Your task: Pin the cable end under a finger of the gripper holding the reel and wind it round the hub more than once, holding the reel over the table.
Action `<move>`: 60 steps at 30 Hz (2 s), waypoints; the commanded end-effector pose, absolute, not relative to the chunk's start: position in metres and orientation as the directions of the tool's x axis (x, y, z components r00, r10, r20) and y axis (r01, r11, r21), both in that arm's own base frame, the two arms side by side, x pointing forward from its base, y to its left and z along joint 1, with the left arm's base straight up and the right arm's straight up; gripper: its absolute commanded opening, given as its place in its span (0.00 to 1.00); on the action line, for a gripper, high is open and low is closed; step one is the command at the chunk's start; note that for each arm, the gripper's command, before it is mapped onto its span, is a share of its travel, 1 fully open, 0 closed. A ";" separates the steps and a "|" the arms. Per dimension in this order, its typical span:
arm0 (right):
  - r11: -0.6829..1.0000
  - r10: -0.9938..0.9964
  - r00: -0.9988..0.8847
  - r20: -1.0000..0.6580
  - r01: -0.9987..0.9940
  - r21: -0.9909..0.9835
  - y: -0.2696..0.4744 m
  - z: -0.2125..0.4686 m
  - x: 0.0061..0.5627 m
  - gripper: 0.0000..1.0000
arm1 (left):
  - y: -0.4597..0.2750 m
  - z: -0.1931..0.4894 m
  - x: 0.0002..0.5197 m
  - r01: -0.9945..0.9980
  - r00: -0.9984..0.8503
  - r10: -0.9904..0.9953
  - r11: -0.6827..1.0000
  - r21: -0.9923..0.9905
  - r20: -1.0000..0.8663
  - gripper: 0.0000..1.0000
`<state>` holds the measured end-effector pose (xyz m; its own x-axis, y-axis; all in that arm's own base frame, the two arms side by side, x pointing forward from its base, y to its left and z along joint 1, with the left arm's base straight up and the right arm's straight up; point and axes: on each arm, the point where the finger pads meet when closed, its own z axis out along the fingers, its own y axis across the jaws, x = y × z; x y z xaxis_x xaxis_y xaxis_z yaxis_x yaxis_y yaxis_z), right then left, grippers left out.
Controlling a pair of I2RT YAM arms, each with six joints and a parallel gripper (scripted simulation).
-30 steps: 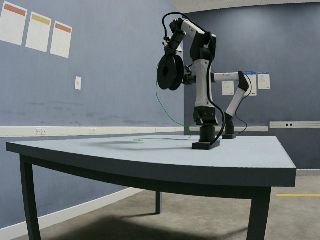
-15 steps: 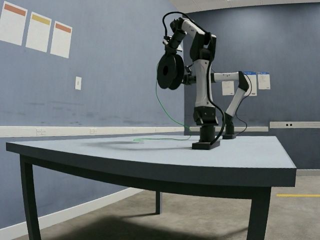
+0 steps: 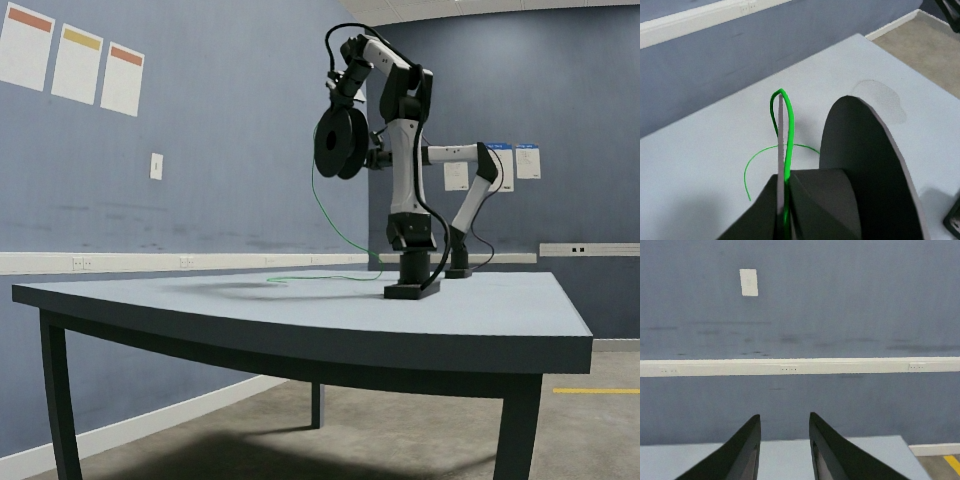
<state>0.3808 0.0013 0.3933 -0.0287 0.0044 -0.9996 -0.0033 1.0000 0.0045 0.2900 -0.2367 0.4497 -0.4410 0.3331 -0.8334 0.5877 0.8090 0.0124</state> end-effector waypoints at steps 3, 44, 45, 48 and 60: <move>1.000 -0.007 0.009 -1.000 0.009 -0.007 -0.002 0.402 0.377 0.30 | -0.243 0.472 0.293 0.585 -0.395 0.278 0.811 -0.006 -0.875 0.00; 1.000 -0.007 0.009 -1.000 0.009 -0.007 -0.002 0.402 0.377 0.30 | -0.243 0.479 0.293 0.585 -0.399 0.282 0.811 -0.006 -0.873 0.00; 1.000 -0.007 0.009 -1.000 0.009 -0.007 -0.002 0.402 0.377 0.30 | -0.243 0.481 0.293 0.585 -0.396 0.279 0.811 -0.006 -0.875 0.00; 1.000 -0.007 0.009 -1.000 0.009 -0.007 -0.002 0.402 0.377 0.30 | -0.243 0.480 0.293 0.585 -0.398 0.281 0.811 -0.006 -0.874 0.00; 1.000 -0.007 0.009 -1.000 0.009 -0.007 -0.002 0.402 0.377 0.30 | -0.243 0.481 0.293 0.585 -0.396 0.279 0.811 -0.006 -0.875 0.00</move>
<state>0.3808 0.0013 0.3933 -0.0286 0.0043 -0.9996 -0.0033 1.0000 0.0044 0.2907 -0.2372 0.4601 -0.4416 0.3332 -0.8331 0.5875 0.8091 0.0123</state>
